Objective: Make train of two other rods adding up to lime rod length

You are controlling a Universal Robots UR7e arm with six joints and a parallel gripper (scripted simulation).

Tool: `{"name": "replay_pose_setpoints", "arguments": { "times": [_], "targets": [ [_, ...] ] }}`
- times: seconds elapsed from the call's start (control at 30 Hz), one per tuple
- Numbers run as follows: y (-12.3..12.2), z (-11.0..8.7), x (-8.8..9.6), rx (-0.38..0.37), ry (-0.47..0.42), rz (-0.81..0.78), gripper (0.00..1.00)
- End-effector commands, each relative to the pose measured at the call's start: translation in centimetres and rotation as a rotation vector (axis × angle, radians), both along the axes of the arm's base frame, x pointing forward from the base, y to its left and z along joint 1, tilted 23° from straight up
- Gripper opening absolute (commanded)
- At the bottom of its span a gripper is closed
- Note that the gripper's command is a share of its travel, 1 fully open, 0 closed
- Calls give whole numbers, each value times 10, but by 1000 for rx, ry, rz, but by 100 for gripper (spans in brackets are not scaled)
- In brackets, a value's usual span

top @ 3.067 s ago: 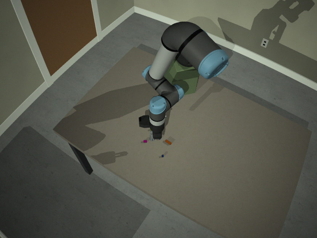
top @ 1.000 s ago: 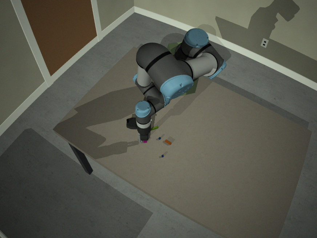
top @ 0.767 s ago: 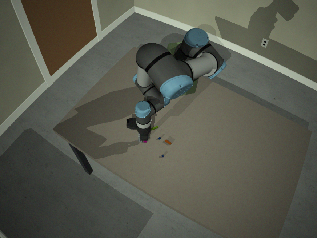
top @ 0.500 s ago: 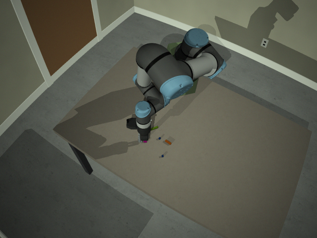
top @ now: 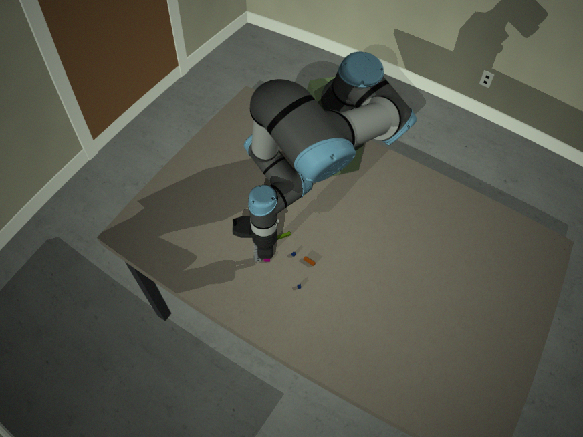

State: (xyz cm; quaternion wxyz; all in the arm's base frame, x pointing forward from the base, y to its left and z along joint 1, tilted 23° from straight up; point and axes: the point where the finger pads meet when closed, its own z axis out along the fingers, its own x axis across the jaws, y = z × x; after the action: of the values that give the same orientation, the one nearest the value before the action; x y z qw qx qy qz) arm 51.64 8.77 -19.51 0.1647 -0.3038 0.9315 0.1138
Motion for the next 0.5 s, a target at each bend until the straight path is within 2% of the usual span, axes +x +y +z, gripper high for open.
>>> {"name": "replay_pose_setpoints", "arguments": {
  "times": [0.0, 0.47],
  "targets": [
    [0, 0, 0, 0, -1, 0, 24],
    [1, -4, 2, 0, -1, 0, 24]
  ]
}}
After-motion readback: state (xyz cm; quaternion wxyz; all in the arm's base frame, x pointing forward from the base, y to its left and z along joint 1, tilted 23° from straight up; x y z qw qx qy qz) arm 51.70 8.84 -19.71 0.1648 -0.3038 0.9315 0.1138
